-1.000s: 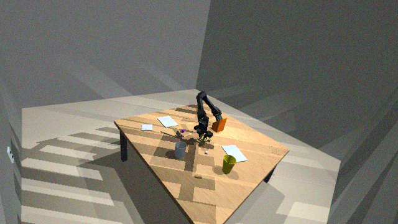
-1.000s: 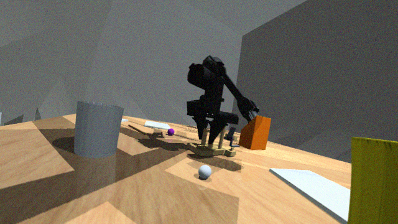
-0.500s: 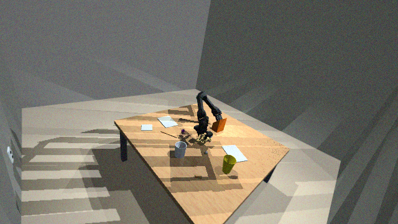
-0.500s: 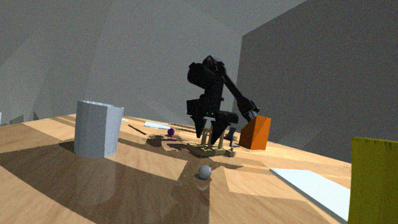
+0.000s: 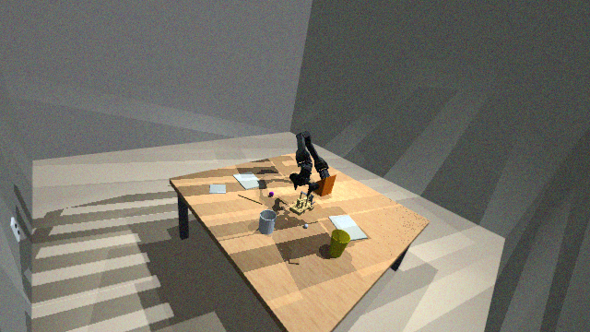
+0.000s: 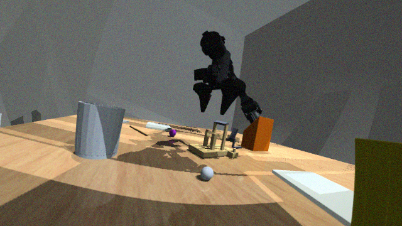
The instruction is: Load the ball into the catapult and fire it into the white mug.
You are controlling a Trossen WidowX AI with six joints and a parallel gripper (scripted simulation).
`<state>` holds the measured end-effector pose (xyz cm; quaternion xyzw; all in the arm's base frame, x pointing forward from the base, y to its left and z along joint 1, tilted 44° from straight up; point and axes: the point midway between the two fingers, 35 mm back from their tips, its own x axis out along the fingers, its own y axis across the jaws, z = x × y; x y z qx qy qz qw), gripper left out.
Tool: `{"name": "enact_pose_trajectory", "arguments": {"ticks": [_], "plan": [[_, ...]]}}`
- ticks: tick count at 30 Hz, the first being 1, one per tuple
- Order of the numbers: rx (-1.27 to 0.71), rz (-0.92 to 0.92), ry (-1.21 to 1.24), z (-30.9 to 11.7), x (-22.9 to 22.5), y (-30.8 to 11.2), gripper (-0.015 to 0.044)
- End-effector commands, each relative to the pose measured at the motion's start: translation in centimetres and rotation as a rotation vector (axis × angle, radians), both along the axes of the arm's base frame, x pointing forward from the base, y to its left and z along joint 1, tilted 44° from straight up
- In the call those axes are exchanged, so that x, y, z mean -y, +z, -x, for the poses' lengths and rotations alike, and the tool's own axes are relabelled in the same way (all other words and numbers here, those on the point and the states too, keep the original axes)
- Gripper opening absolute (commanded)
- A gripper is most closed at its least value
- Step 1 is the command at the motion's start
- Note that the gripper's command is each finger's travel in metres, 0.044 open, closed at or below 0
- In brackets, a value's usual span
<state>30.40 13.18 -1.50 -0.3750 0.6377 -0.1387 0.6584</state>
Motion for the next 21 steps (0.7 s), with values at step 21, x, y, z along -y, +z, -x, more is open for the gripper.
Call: {"name": "enact_pose_trajectory", "arguments": {"ticks": [21], "plan": [[-0.018, 0.017, -0.009, -0.3, 4.4, -4.2, 0.044]]}}
